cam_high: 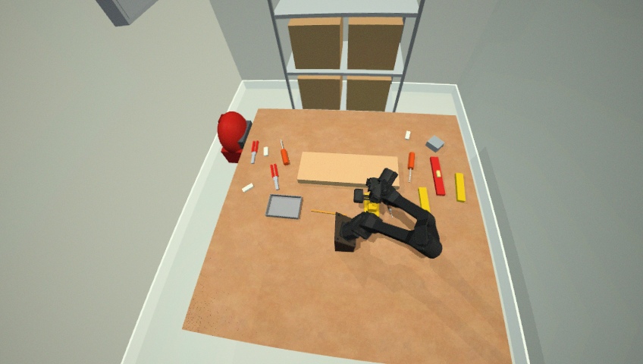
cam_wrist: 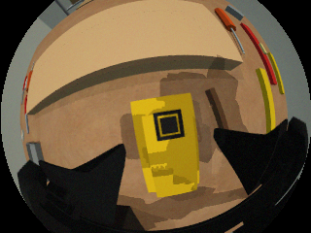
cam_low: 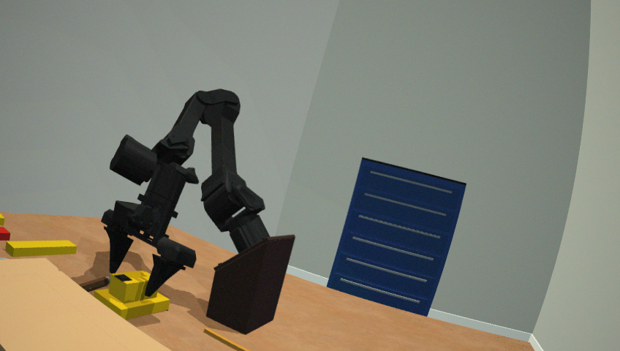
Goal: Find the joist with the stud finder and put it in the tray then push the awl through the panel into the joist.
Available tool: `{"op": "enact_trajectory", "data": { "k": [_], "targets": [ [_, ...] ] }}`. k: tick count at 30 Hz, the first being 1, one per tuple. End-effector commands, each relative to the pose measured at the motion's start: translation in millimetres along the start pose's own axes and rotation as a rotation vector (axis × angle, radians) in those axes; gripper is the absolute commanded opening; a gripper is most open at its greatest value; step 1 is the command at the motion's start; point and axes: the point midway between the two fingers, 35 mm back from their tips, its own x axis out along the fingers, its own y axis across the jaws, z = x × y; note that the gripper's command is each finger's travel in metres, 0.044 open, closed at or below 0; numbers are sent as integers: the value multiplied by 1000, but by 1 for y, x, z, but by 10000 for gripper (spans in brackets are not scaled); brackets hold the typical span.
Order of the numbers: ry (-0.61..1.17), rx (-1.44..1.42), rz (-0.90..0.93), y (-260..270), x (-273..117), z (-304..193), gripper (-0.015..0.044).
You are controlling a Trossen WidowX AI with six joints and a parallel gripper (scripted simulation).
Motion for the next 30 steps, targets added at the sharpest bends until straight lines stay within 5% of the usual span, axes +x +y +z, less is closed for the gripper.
{"op": "enact_trajectory", "data": {
  "k": [1, 9, 13, 30],
  "targets": [
    [6, -11, 5, 2, 8, -5, 440],
    [4, -13, 0, 1, 17, -9, 440],
    [4, -13, 0, 1, 17, -9, 335],
    [4, -13, 0, 1, 17, -9, 222]
  ]
}}
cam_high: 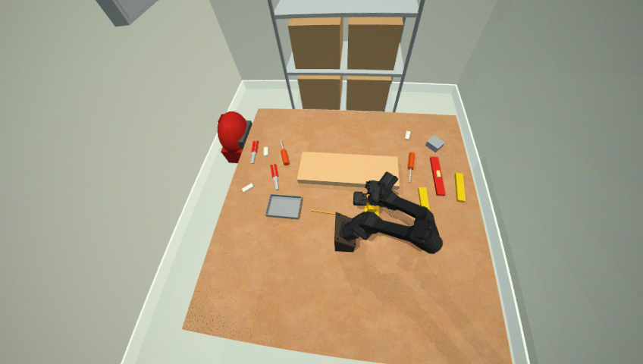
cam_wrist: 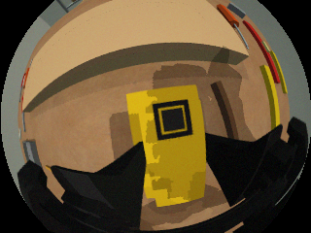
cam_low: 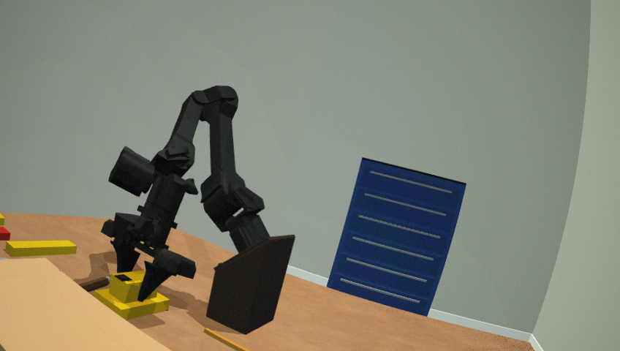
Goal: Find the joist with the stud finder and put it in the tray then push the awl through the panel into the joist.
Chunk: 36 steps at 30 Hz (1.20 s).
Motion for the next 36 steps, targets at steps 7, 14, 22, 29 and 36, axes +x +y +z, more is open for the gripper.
{"op": "enact_trajectory", "data": {
  "k": [7, 14, 22, 29, 36],
  "targets": [
    [-2, -3, 3, 1, 0, 0, 175],
    [0, -1, 10, 2, -4, 3, 50],
    [9, 5, 32, 7, -26, 15, 0],
    [14, 6, 36, 8, -49, 22, 0],
    [11, 2, 27, 6, -74, 27, 0]
  ]
}}
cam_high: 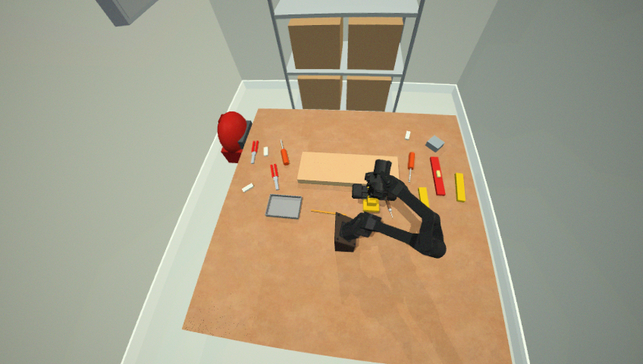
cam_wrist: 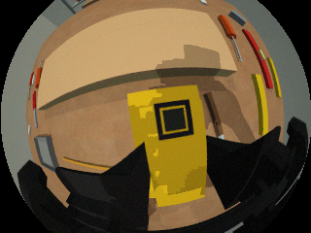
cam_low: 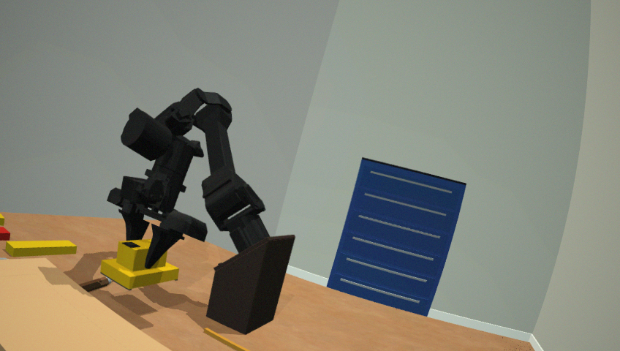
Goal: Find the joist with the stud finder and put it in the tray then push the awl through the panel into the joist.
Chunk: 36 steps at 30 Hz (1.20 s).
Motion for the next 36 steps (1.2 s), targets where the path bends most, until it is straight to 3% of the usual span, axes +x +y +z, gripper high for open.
{"op": "enact_trajectory", "data": {
  "k": [1, 14, 36],
  "targets": [
    [-18, 11, -13, -4, -20, 5, 0],
    [-28, 8, -28, -11, -42, 13, 0],
    [-30, 21, -25, -51, -41, 110, 0]
  ]
}}
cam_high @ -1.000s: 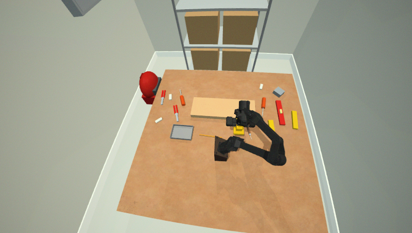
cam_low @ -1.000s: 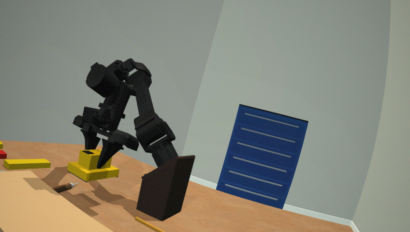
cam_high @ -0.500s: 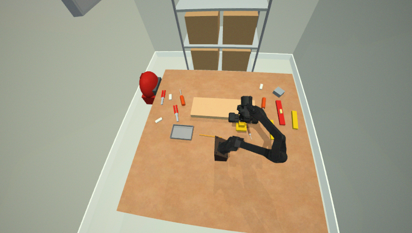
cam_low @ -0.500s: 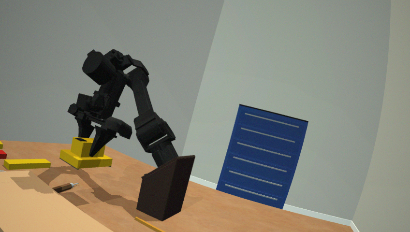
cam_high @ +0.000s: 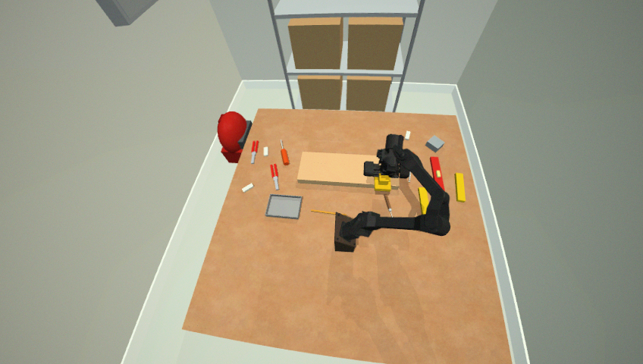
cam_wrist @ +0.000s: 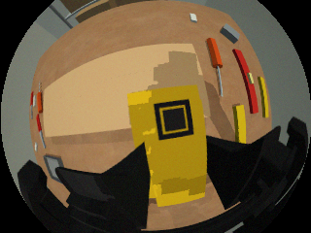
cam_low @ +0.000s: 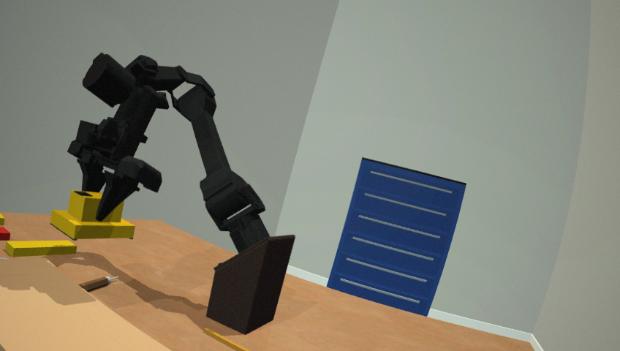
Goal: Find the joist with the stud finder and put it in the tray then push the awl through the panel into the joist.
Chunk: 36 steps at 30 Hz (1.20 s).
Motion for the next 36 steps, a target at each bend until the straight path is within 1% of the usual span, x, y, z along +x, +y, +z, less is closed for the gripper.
{"op": "enact_trajectory", "data": {
  "k": [1, 18, 25, 36],
  "targets": [
    [-10, 4, 2, -9, 3, 24, 0],
    [-17, 11, -11, -42, 30, 93, 0],
    [-17, 11, -11, -42, 32, 93, 0],
    [-17, 12, -11, -42, 54, 89, 0]
  ]
}}
